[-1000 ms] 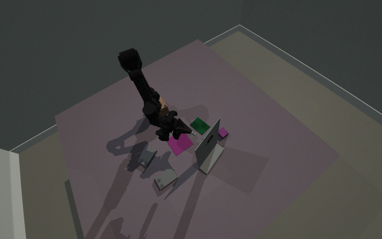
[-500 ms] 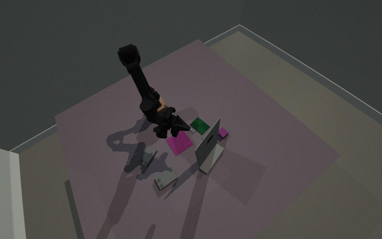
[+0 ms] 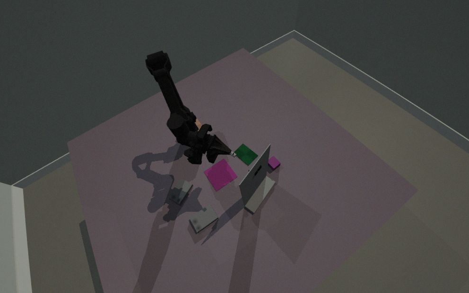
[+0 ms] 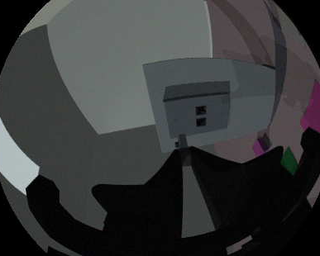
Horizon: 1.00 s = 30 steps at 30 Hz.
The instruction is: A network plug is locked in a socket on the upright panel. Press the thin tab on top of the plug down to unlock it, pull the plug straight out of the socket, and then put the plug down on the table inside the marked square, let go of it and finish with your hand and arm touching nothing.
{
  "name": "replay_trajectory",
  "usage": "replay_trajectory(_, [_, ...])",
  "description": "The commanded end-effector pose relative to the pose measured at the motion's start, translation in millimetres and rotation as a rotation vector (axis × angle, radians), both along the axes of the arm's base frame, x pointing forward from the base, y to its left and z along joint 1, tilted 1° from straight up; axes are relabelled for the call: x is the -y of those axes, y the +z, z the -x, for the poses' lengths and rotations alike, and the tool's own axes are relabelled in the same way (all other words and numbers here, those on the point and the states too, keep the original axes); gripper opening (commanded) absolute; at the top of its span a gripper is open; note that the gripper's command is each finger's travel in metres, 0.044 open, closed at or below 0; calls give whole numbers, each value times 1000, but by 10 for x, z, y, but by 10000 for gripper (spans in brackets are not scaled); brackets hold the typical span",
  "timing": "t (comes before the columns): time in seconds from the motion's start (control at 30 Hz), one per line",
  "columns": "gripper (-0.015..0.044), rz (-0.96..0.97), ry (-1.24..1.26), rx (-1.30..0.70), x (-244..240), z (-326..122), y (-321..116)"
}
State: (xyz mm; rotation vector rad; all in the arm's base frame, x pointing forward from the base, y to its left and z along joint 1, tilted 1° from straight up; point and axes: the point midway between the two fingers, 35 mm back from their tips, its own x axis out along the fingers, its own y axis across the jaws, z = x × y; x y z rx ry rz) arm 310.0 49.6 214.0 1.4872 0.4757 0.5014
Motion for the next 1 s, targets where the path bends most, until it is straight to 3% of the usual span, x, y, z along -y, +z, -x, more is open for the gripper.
replay_trajectory(0.0, [0, -1, 5, 4, -8, 49, 99])
replay_trajectory(0.17, [0, -10, -20, -36, 4, 27, 39])
replay_trajectory(0.57, [0, -11, -228, -365, 102, -63, -627])
replay_trajectory(0.97, [0, 113, -426, -684, 236, 154, -1317])
